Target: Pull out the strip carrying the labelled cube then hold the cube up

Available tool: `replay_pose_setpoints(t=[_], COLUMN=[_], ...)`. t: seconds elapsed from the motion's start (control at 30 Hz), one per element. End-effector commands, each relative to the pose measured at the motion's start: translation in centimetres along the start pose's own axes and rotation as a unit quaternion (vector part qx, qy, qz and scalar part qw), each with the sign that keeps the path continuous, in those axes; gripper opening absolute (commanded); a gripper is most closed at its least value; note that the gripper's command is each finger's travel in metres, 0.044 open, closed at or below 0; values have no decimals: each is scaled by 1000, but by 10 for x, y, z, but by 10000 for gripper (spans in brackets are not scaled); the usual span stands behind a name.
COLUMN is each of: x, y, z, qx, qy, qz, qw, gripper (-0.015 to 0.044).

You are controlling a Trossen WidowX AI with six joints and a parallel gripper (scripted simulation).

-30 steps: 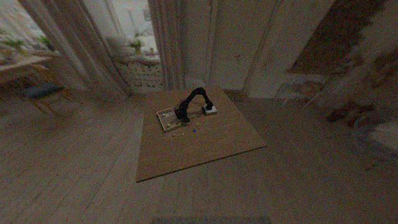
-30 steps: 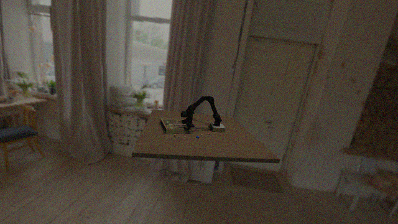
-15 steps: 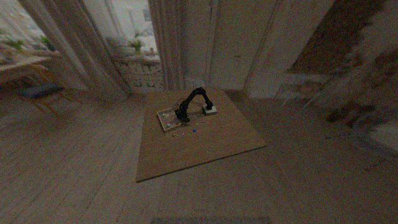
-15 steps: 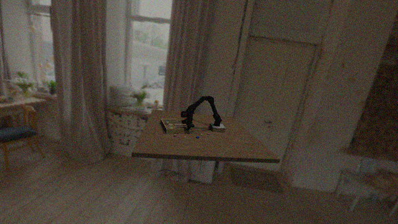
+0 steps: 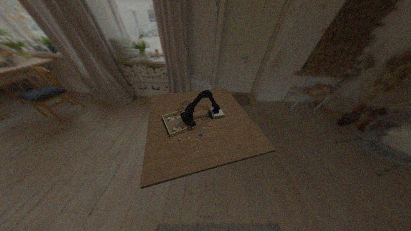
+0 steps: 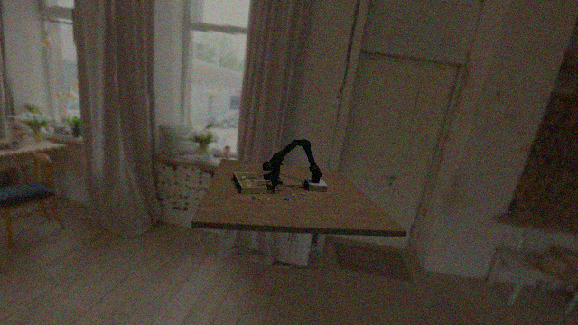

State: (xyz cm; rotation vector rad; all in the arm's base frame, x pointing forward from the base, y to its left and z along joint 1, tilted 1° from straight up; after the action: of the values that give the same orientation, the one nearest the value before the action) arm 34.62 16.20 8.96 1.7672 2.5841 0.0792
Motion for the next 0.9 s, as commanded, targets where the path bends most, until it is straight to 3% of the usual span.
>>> replay_pose_setpoints(t=[0.0,0.87], x=[0,0], y=[0,2], z=[1,4], qx=[-1,-1], qy=[-2,-2], qz=[2,2], qw=[1000,1000], gripper=[0,0])
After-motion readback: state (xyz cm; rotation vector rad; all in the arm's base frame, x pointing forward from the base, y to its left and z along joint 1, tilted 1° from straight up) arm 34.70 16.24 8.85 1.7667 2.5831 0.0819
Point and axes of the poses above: the point midway between the two fingers, 35 mm back from their tips, its own z axis out along the fingers, its own x axis across the jaws, y = z × x, the point moved 9 cm from there along -z, back along the fingers
